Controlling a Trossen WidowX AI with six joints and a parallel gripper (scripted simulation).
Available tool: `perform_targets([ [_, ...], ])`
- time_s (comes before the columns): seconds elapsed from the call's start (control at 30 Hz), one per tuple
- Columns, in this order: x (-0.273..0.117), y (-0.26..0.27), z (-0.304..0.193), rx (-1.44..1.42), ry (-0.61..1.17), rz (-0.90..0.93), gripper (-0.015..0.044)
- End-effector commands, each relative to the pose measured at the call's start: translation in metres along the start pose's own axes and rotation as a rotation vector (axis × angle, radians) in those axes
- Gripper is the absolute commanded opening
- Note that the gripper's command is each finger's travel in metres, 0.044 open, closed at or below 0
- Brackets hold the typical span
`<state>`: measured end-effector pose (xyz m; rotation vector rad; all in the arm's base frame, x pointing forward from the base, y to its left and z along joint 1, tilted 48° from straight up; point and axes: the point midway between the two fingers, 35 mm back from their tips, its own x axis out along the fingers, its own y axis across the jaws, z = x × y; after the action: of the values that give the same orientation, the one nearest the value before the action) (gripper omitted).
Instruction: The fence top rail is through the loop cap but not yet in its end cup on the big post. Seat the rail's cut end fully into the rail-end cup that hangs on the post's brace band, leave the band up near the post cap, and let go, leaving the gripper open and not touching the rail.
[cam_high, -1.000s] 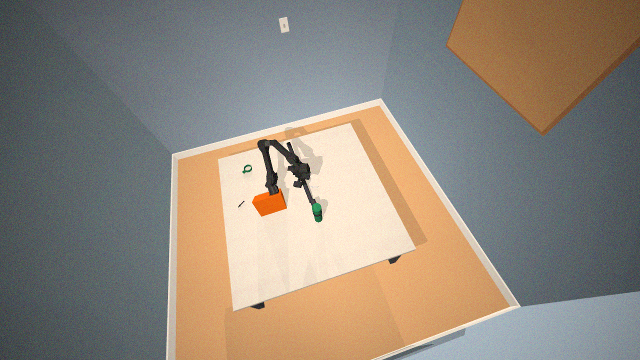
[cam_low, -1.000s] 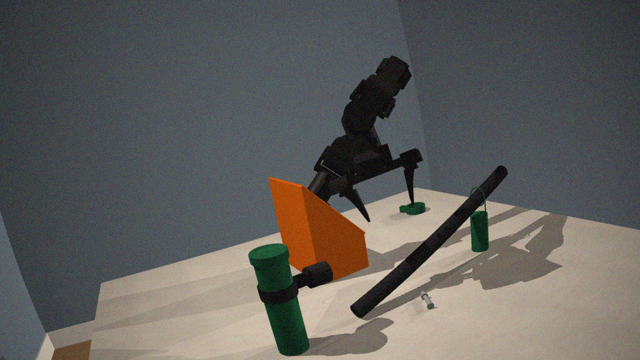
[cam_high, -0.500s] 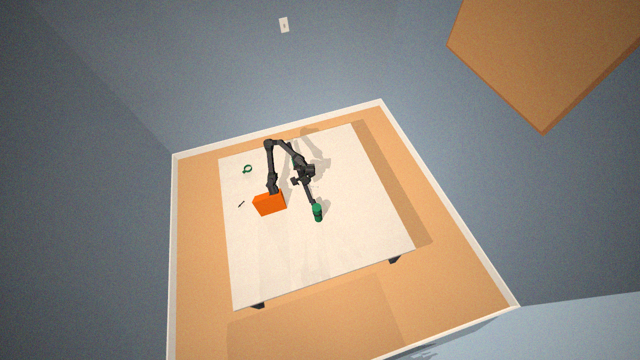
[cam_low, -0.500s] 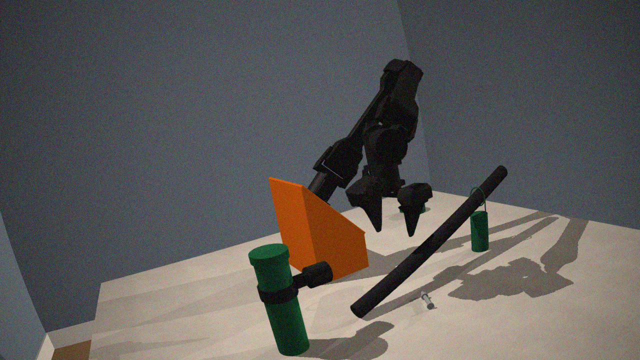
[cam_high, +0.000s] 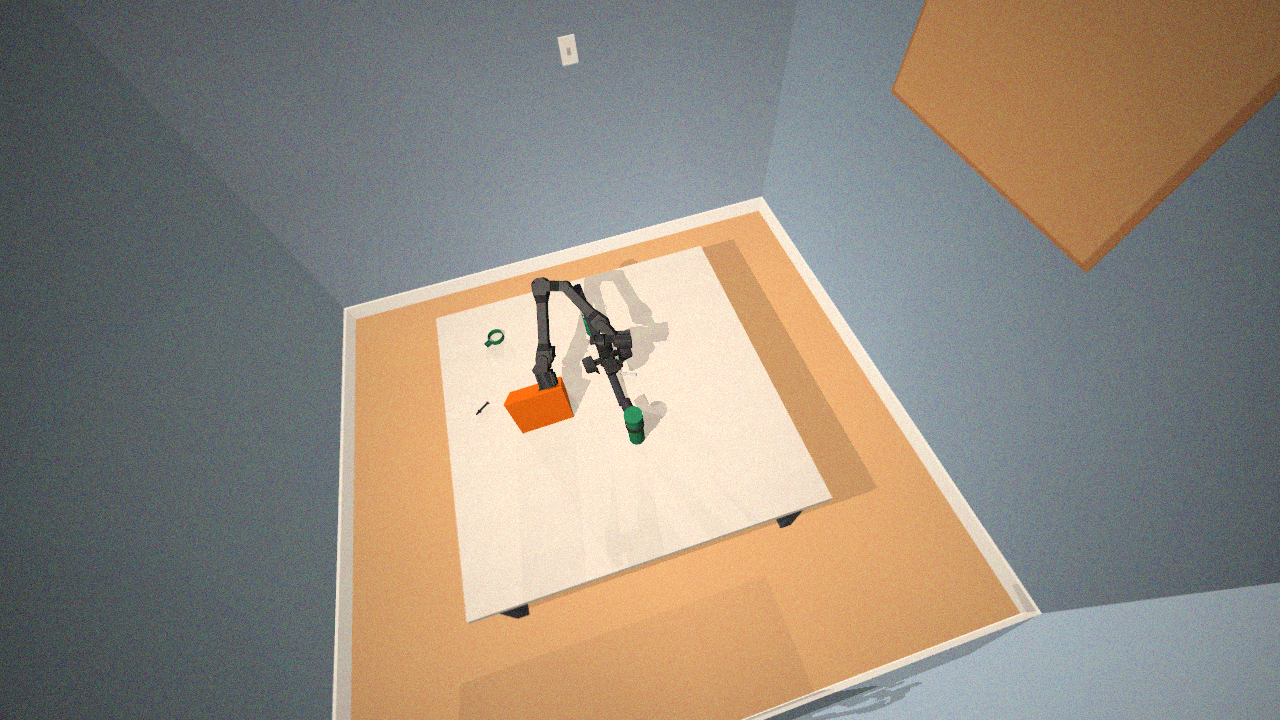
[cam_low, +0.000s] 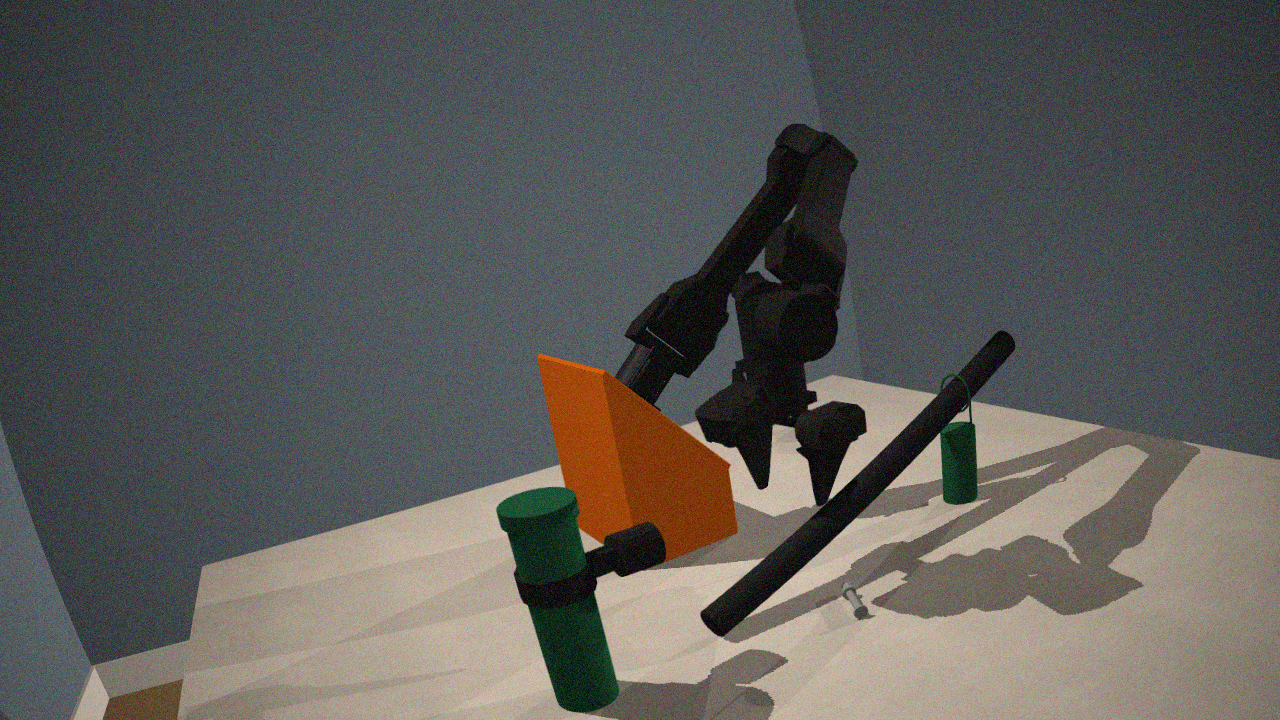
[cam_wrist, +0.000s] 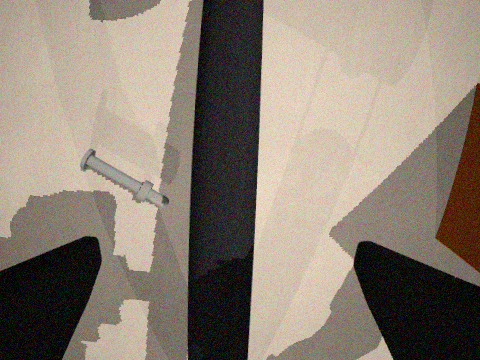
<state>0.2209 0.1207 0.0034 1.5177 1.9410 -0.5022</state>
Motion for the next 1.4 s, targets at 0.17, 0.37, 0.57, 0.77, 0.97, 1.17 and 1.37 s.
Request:
perform_targets([
  [0.17,0.024,-0.003,0.000,0.015,0.010,-0.007,0.0440],
  [0.37,0.028,-0.003,0.000,0.016,0.009,-0.007,0.0440],
  [0.57,0.038,-0.002,0.001,0.015,0.007,-0.008,0.0440],
  [0.77,0.048,-0.002,0.001,0.015,0.006,-0.008,0.0440],
  [0.97,0.058,-0.002,0.001,0.015,0.006,-0.008,0.0440],
  [1.17,0.067,-0.002,0.001,0.016,0.007,-0.008,0.0440],
  [1.37,0.077,-0.003,0.000,0.016,0.010,-0.008,0.0440],
])
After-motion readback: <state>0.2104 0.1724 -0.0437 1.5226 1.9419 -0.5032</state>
